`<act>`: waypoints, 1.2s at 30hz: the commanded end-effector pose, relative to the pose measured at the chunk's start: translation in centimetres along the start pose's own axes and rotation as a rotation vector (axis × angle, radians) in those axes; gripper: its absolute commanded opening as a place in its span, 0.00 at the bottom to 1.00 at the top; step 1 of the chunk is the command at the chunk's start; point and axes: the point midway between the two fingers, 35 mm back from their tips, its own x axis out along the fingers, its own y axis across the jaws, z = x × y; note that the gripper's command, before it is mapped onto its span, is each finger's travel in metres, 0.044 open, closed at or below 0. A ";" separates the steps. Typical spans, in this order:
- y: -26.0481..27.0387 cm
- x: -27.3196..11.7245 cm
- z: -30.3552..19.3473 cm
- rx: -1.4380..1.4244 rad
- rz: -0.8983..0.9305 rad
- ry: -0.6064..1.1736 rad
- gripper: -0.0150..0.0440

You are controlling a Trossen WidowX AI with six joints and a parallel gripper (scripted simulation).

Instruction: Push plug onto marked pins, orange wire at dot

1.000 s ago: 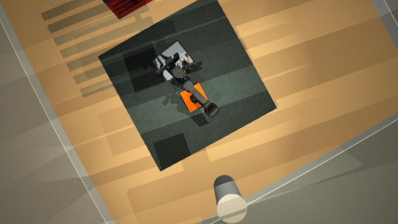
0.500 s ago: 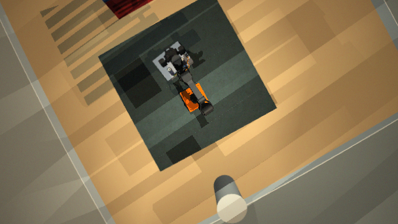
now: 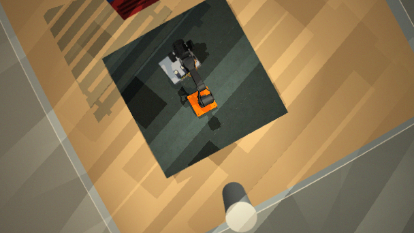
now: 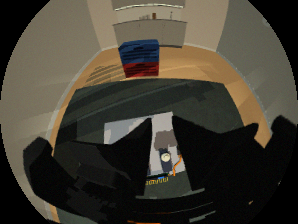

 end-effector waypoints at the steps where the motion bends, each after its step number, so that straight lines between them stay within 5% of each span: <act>1: -1.4 2.2 -1.4 -0.010 -0.015 0.135 0.45; 24: -7.4 9.9 -13.5 -0.004 0.072 0.887 0.45; 36: -7.3 11.6 -15.9 -0.002 0.077 0.908 0.45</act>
